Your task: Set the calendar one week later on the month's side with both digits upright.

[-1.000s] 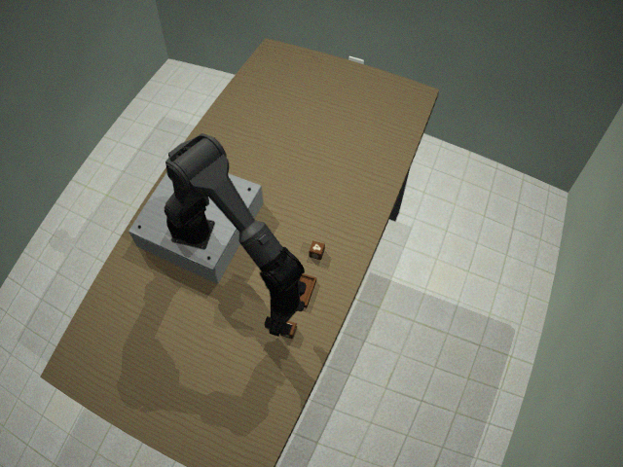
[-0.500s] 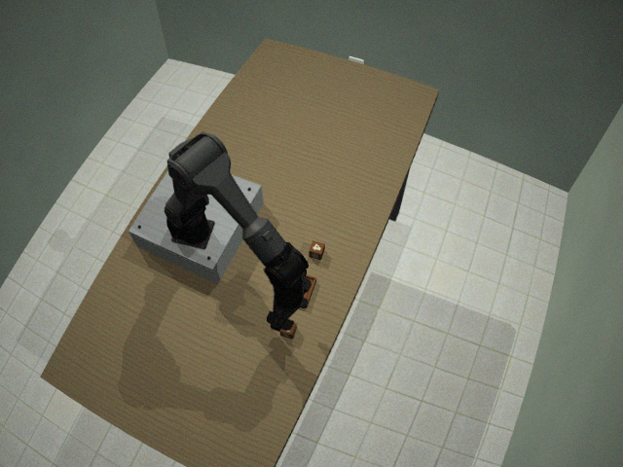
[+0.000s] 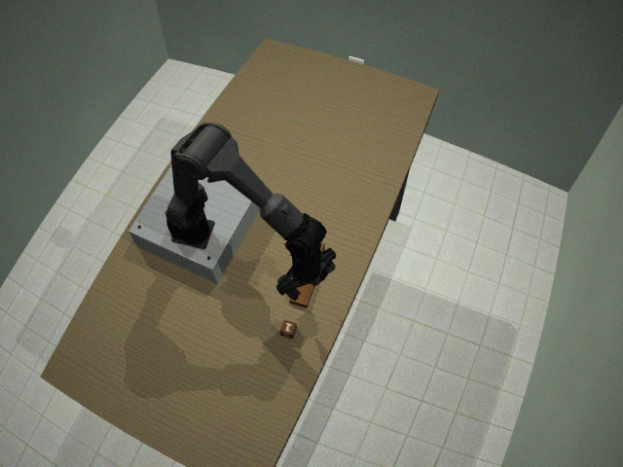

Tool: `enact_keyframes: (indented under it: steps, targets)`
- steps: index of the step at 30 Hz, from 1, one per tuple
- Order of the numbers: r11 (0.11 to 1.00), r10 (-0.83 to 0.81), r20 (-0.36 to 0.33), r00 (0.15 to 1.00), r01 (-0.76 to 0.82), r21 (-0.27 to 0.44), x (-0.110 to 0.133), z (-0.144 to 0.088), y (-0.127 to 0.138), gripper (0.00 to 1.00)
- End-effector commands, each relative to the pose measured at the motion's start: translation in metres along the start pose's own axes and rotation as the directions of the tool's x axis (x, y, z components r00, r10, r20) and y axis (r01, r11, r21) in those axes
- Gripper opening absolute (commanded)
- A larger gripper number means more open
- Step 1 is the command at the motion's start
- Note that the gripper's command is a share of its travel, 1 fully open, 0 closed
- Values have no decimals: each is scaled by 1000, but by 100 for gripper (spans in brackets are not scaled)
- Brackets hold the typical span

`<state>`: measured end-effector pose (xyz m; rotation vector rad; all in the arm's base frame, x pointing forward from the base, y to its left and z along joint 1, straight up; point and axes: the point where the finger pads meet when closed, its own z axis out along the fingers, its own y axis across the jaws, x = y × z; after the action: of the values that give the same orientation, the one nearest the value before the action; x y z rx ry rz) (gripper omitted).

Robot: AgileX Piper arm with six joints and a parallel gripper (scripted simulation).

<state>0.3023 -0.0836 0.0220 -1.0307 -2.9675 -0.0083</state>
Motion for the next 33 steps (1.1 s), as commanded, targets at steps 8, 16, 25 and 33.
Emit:
enact_keyframes:
  steps: [8, 16, 25, 33]
  targets:
    - [935, 356, 9, 935, -356, 2, 28, 1, 43, 100]
    - [737, 675, 8, 737, -675, -1, 65, 4, 82, 100]
    - [593, 805, 7, 593, -805, -3, 85, 5, 99, 100]
    - [546, 838, 7, 546, -838, -3, 91, 5, 103, 100]
